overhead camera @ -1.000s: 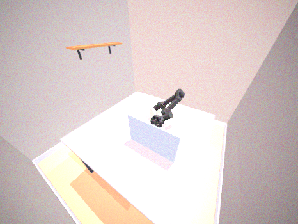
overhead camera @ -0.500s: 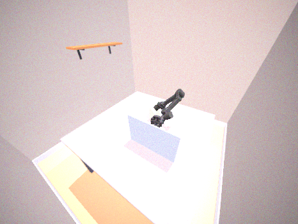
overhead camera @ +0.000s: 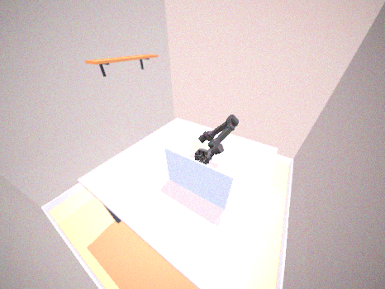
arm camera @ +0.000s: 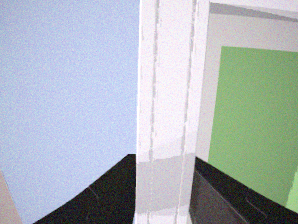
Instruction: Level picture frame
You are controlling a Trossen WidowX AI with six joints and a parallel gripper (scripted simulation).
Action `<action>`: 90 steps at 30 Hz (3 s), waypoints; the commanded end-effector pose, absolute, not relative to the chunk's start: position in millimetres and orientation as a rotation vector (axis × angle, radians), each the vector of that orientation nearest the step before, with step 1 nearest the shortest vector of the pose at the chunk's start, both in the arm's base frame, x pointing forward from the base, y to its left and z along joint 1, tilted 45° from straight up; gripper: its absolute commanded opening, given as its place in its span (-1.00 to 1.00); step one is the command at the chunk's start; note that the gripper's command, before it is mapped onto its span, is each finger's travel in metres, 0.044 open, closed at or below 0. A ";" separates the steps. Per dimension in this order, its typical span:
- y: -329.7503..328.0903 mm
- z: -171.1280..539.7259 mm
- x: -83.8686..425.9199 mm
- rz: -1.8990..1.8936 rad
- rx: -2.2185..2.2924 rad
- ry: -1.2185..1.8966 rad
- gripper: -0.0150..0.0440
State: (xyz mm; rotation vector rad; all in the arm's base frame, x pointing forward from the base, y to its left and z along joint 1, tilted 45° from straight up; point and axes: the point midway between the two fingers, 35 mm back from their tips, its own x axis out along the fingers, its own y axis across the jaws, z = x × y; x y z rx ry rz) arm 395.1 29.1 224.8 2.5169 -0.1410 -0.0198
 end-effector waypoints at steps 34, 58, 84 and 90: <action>30.8 232.7 395.5 -0.016 2.515 -0.156 -0.49; 31.4 232.9 395.6 -0.016 2.515 -0.156 -0.49; 37.1 228.4 396.4 -0.016 2.516 -0.156 -0.49; 37.5 228.2 396.4 -0.017 2.518 -0.146 -0.49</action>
